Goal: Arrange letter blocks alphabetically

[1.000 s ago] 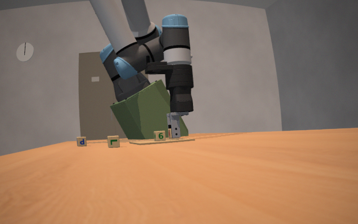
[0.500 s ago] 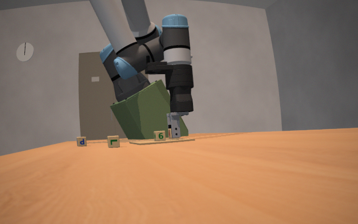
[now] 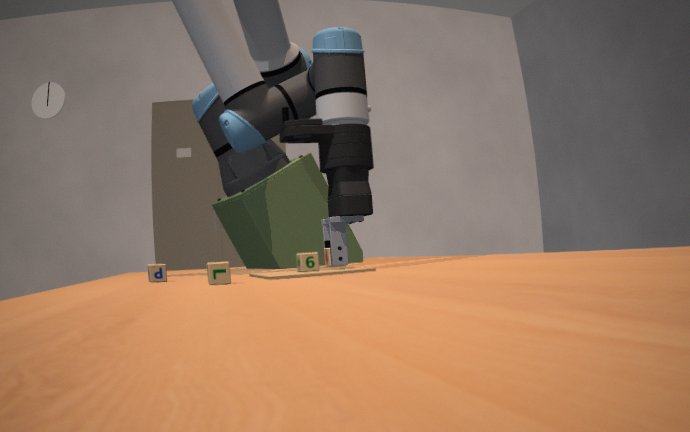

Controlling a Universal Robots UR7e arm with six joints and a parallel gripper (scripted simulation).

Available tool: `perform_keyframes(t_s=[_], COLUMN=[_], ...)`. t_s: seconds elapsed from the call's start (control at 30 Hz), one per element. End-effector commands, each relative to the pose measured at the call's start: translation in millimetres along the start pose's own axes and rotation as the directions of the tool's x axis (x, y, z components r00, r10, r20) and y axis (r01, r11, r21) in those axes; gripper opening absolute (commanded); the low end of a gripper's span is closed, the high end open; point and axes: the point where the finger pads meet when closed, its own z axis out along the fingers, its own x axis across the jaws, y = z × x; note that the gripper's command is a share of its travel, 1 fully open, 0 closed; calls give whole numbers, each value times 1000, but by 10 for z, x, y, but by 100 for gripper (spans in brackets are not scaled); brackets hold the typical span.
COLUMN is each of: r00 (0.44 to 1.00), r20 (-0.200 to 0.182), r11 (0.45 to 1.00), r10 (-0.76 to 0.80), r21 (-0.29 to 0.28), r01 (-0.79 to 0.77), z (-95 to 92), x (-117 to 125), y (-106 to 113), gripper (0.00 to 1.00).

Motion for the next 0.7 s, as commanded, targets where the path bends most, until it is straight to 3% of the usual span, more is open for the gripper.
perform_keyframes(t_s=[0.0,0.67], r00=[1000,1000], r20=[2,1], r11=[1000,1000], r10=[-1,0], r21=[0,0], r01=[1,0], z=[-2,19], x=[-8,-10], y=[9,6], gripper=[49,49])
